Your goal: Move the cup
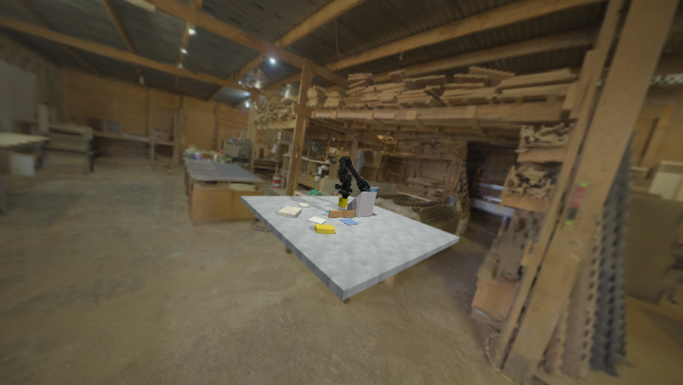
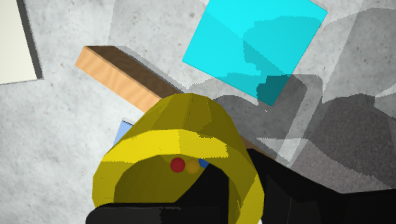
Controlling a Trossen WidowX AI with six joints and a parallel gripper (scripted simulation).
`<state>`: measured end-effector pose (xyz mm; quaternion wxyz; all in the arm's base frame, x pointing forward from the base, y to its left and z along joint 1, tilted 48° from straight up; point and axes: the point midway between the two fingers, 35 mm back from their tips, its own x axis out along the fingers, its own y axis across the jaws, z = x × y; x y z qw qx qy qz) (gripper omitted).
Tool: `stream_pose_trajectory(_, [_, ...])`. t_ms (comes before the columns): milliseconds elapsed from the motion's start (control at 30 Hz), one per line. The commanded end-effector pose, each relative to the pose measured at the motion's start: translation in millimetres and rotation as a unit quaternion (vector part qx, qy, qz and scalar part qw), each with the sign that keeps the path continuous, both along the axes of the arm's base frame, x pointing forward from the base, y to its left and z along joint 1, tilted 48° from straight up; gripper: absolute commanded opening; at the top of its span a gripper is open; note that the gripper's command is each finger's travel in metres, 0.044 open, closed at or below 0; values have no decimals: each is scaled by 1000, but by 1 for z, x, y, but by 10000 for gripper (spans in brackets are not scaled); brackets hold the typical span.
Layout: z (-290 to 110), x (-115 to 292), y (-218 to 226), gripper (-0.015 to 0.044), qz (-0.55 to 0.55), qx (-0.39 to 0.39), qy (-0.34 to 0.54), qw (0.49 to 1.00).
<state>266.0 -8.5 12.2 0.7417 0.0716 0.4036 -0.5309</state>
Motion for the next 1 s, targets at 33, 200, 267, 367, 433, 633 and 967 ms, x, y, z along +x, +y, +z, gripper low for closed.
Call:
stream_pose_trajectory(33, [8,-4,-8,0,2,-4,4,1000])
stream_pose_trajectory(200, [15,-5,-15,0,2,-4,4,1000])
stream_pose_trajectory(267, [18,-5,-17,0,2,-5,4,1000])
stream_pose_trajectory(367, [22,-6,-21,0,2,-5,4,1000])
stream_pose_trajectory(433, [25,-7,-23,0,2,-5,4,1000])
stream_pose_trajectory(633, [33,-8,-31,0,2,-5,4,1000])
stream_pose_trajectory(967, [47,-12,-44,0,2,-5,4,1000])
